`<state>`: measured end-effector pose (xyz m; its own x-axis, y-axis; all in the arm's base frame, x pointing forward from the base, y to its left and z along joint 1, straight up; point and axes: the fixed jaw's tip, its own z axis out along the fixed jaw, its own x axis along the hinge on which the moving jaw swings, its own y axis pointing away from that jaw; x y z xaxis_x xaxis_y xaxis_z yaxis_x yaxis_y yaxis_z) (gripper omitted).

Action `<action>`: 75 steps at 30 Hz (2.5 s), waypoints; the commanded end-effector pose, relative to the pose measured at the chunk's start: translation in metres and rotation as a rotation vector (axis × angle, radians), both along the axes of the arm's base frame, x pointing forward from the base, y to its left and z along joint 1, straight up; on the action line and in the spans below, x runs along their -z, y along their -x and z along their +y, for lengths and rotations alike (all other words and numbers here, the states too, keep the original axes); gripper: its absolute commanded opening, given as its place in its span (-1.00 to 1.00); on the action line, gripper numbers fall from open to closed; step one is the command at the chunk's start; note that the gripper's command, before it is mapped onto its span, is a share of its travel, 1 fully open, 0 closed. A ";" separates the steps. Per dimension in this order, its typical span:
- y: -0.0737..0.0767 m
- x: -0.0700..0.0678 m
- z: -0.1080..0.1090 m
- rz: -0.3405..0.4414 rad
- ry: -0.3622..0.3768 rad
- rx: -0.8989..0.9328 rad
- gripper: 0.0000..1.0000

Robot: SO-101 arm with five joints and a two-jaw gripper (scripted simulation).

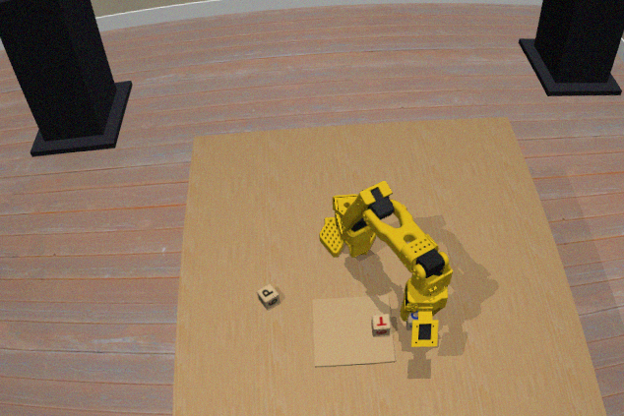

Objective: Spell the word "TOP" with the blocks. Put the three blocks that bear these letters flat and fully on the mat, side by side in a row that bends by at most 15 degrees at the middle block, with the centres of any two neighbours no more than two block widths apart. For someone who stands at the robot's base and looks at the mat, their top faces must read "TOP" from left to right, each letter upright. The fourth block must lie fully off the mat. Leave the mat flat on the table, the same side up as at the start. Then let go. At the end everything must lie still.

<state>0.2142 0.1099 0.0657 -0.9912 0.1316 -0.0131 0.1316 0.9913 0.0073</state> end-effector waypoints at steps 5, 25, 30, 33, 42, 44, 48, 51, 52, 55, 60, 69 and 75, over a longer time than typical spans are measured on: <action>-0.008 -0.022 -0.011 -0.114 -0.032 -0.184 -1.00; 0.001 -0.019 -0.056 -0.111 0.032 -0.774 -1.00; 0.005 -0.018 -0.069 -0.107 0.049 -0.943 -1.00; 0.006 -0.018 -0.071 -0.105 0.052 -0.976 -1.00; 0.013 -0.016 -0.091 -0.094 0.076 -1.248 -1.00; 0.015 -0.015 -0.094 -0.091 0.080 -1.301 -1.00; 0.017 -0.014 -0.099 -0.087 0.086 -1.374 -1.00; 0.019 -0.014 -0.102 -0.085 0.089 -1.418 -1.00; 0.019 -0.014 -0.104 -0.083 0.091 -1.438 -1.00; 0.021 -0.013 -0.108 -0.080 0.095 -1.494 -1.00; 0.024 -0.012 -0.112 -0.076 0.100 -1.568 -1.00; 0.026 -0.011 -0.116 -0.072 0.104 -1.629 -1.00; 0.027 -0.011 -0.118 -0.070 0.105 -1.650 -1.00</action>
